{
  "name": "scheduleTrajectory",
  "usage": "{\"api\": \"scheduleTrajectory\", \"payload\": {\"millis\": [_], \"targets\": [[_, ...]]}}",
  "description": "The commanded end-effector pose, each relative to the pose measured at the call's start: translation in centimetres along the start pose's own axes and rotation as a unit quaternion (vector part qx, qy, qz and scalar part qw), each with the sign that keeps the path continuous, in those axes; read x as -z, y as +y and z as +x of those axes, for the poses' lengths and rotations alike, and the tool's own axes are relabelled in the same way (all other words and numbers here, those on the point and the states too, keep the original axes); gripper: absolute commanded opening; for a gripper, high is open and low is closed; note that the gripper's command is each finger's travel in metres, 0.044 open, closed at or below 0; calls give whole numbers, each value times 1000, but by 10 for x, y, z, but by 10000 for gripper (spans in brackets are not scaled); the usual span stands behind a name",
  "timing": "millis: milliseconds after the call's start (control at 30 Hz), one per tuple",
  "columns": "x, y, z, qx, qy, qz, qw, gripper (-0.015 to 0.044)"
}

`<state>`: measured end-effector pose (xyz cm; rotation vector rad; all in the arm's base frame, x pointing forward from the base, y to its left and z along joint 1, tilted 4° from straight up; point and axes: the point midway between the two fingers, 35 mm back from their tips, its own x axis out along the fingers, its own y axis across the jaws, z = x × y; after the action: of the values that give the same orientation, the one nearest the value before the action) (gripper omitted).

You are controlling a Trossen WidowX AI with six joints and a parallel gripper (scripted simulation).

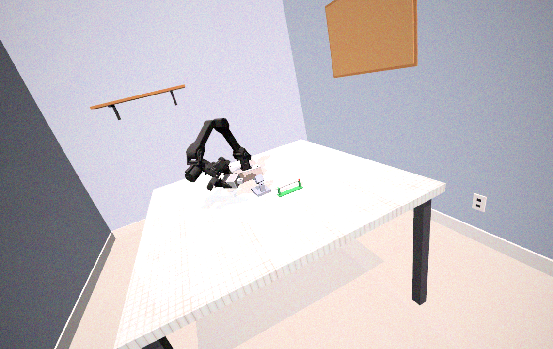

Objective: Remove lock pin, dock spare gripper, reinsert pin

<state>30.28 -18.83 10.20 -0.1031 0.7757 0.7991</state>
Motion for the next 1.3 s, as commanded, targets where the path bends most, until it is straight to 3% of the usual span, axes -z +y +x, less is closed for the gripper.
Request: {"api": "scheduleTrajectory", "payload": {"millis": [0, 633, 1267], "targets": [[-8, 11, -3, -1, -9, 53, 999, 0], [-20, 56, -2, -22, -15, 293, 956, 0], [-28, 102, 1, -43, -12, 514, 857, 0]]}}
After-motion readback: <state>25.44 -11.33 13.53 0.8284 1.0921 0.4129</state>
